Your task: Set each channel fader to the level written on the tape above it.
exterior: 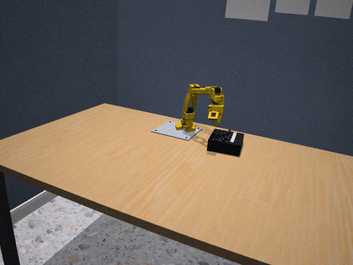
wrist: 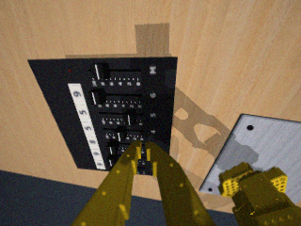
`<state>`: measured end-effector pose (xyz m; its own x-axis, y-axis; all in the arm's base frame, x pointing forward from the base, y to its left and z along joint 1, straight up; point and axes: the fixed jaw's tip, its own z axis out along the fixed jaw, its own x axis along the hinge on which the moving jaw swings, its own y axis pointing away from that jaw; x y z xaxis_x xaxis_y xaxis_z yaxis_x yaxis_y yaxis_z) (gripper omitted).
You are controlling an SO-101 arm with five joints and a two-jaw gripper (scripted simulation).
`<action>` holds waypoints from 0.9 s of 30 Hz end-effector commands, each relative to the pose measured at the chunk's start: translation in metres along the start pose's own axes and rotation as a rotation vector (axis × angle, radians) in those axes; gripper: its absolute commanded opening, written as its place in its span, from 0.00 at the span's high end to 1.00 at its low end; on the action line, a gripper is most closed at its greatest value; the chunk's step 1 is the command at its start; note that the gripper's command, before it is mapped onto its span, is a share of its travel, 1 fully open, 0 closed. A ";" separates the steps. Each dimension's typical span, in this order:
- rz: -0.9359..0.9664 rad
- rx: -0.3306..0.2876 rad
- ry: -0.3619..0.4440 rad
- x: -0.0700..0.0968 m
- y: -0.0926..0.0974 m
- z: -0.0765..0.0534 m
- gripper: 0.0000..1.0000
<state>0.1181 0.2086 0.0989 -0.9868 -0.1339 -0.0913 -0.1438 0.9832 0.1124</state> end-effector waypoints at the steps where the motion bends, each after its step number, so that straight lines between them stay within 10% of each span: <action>1: -0.003 0.011 0.009 0.002 -0.005 0.000 1.00; 27: -0.001 0.058 0.047 0.004 -0.008 0.011 1.00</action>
<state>0.1165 0.2049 0.0953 -0.9879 -0.1350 -0.0759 -0.1418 0.9855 0.0930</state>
